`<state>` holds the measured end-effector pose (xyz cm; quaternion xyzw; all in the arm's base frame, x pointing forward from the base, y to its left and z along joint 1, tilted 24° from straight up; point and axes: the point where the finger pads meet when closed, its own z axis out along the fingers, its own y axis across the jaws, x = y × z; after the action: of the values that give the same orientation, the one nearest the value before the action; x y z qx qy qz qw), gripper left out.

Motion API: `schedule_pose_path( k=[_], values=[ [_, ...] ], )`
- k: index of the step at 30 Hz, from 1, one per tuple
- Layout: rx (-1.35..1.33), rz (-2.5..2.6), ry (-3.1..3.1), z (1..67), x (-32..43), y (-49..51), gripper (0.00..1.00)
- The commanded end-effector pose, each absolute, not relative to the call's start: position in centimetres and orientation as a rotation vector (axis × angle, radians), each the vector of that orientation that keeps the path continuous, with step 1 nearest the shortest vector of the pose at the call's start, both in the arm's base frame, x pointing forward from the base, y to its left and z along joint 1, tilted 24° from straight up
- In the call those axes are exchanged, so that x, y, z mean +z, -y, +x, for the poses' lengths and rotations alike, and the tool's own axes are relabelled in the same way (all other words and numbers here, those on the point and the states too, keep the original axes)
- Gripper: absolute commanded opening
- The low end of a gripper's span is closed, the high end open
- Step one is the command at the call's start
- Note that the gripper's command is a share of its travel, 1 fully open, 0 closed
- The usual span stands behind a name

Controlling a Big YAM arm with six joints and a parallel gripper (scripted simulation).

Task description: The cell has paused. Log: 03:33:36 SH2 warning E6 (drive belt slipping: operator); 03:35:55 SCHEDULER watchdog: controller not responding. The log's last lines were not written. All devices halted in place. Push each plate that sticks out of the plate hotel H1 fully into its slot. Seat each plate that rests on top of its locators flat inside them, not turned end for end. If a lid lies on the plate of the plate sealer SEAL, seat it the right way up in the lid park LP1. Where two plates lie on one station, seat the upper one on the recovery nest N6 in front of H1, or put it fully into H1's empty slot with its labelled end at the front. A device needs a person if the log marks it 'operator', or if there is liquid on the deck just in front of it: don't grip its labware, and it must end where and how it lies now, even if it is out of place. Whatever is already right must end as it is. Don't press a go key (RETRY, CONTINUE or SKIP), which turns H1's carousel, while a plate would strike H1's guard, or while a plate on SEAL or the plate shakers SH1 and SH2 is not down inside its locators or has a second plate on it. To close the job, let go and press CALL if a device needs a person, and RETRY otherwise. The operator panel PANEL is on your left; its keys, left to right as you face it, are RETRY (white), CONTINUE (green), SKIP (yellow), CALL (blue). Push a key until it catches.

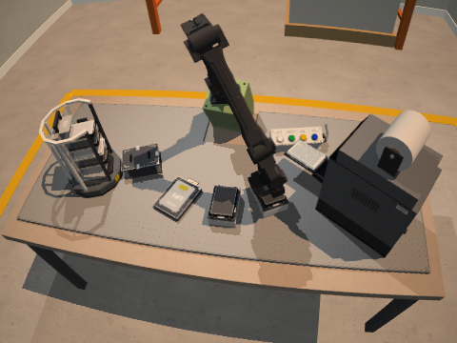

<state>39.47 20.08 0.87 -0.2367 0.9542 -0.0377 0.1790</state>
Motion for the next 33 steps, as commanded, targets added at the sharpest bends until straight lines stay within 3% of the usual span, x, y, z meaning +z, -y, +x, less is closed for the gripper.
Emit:
schedule_pose_path(
  k=[1, 33],
  values=[
    [-0.102, -0.665, -2.694, 40.24, 0.50, -20.01, 0.84],
    [-0.100, -0.662, -2.689, 40.52, 0.70, -20.14, 0.84]
  ],
)
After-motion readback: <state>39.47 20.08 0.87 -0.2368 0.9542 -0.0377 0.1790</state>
